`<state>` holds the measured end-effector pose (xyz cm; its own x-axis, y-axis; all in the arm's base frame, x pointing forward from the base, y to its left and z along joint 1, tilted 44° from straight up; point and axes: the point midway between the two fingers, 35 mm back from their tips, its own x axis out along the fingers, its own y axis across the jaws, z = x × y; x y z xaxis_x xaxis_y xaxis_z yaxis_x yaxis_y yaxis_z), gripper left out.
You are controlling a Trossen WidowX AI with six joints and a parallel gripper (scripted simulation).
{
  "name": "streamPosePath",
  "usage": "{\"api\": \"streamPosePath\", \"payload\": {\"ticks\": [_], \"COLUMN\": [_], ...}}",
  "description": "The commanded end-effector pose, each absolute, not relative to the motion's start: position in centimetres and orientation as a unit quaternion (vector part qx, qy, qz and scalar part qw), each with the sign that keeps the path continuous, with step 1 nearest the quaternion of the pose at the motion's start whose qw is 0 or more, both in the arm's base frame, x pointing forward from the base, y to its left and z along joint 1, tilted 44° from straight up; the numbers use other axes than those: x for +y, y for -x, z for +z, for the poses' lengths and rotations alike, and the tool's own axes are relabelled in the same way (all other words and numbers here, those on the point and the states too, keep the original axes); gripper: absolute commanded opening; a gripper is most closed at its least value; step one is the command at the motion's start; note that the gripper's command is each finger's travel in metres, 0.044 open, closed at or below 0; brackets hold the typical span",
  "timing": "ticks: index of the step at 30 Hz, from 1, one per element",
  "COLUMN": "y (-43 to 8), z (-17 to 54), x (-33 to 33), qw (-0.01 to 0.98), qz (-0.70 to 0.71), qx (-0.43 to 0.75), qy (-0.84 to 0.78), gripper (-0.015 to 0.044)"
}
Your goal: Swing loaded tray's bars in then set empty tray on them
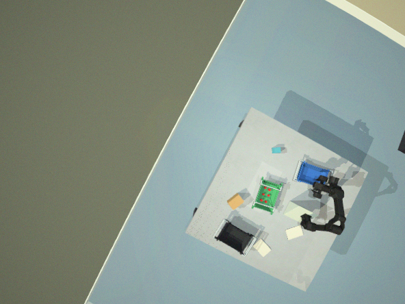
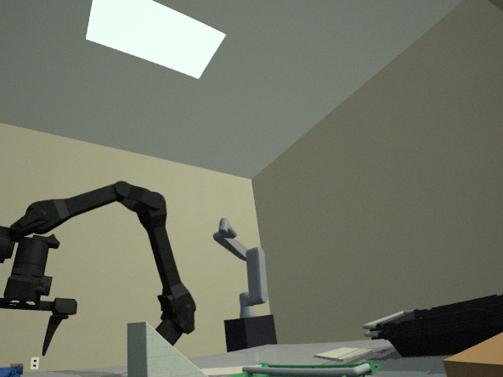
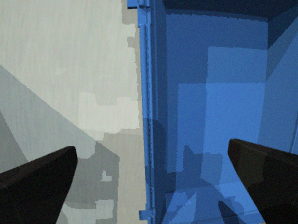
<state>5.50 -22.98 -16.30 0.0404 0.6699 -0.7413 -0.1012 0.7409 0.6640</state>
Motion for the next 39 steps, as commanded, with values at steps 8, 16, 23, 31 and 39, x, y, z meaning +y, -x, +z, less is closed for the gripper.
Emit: {"api": "streamPosePath", "payload": {"ticks": [8,16,23,31,39], "y": [-5.6,-5.6,-5.6,-5.6,-5.6], "z": [-20.8,-22.2,-22.2,-22.2,-22.2], "x": [-18.8,-17.2,-17.2,-17.2,-17.2], "qw": [0.684,0.684,0.684,0.684,0.684], "qz": [0.286,0.286,0.286,0.286,0.286], "qx": [0.632,0.632,0.632,0.632,0.632], "qy": [-0.226,-0.226,-0.226,-0.226,-0.226], "gripper": [0.0440,0.0440,0.0337,0.0236,0.0183]}}
